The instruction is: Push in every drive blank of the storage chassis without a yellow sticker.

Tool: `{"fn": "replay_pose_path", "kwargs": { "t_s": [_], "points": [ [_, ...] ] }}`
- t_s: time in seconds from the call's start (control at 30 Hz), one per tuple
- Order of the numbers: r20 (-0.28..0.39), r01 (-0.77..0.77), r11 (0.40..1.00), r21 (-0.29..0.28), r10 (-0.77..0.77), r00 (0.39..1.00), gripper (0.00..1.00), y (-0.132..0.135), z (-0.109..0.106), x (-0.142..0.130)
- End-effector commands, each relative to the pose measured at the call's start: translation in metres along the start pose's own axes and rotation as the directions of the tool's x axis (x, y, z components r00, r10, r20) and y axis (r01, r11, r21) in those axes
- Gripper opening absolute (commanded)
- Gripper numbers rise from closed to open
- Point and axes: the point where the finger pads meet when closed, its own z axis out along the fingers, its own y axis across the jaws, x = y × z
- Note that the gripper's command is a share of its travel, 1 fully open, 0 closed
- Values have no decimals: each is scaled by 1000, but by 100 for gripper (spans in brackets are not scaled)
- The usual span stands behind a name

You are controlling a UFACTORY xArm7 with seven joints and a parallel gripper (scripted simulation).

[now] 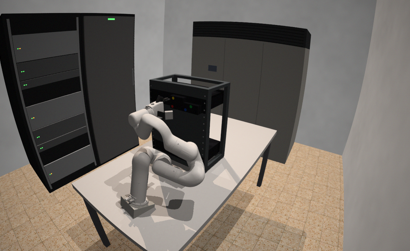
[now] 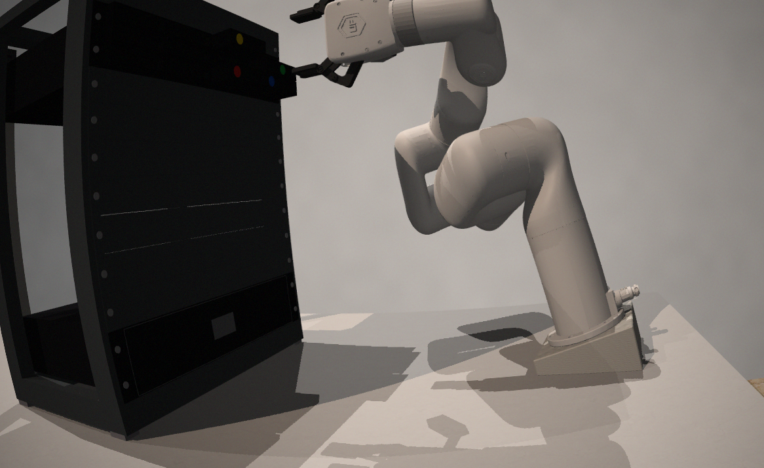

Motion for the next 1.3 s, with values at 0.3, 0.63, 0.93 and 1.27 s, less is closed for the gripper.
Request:
{"fn": "replay_pose_path", "kwargs": {
  "t_s": [0.3,0.63,0.93,1.27],
  "points": [
    [-1,-1,1000,1,1,1000,100,-1,0,0],
    [-1,-1,1000,1,1,1000,100,-1,0,0],
    [-1,-1,1000,1,1,1000,100,0,1,1],
    [-1,-1,1000,1,1,1000,100,9,12,27]
  ]
}}
